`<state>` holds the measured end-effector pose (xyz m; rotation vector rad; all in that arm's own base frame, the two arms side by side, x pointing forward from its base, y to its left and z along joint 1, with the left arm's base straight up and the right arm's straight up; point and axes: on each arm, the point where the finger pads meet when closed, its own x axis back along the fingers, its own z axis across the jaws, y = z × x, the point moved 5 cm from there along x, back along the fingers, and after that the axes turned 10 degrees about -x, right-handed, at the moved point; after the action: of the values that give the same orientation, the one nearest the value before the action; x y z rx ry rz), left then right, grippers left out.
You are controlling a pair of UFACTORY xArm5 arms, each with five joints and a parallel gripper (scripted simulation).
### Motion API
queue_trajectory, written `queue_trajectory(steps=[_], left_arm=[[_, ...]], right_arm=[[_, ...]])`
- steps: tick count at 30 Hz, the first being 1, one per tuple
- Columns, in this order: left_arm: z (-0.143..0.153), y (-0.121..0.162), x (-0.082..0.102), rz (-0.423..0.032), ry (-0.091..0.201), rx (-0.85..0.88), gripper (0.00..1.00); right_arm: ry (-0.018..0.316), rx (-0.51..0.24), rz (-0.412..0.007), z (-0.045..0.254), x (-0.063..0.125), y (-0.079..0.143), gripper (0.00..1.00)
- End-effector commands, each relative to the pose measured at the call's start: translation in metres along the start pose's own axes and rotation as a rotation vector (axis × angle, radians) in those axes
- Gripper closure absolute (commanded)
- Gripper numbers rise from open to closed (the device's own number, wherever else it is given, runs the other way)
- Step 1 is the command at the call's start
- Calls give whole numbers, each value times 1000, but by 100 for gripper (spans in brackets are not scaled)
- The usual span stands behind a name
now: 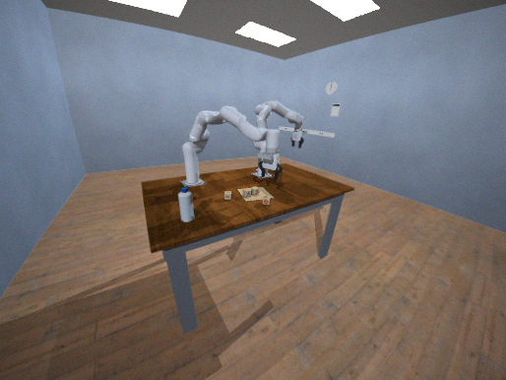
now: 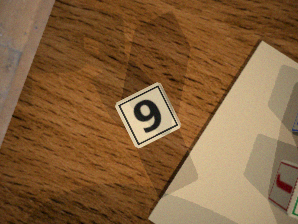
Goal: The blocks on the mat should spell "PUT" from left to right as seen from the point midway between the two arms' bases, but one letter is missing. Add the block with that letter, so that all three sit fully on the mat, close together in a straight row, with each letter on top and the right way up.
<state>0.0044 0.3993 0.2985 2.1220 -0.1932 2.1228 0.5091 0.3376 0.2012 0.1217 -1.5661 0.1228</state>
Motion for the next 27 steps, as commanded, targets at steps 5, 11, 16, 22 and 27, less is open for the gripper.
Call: queue_trajectory(steps=[5, 11, 16, 22, 27], left_arm=[[0, -1, 1, 4, -1, 0, 0], [0, -1, 1, 4, -1, 0, 0], [0, -1, 1, 4, -1, 0, 0], [0, -1, 1, 4, -1, 0, 0], [0, -1, 1, 4, -1, 0, 0]], right_arm=[[-4, 0, -2, -1, 2, 0, 0], [-4, 0, -2, -1, 2, 0, 0], [-4, 0, -2, -1, 2, 0, 0], [-4, 0, -2, 1, 3, 0, 0], [-4, 0, -2, 39, 9, -1, 0]])
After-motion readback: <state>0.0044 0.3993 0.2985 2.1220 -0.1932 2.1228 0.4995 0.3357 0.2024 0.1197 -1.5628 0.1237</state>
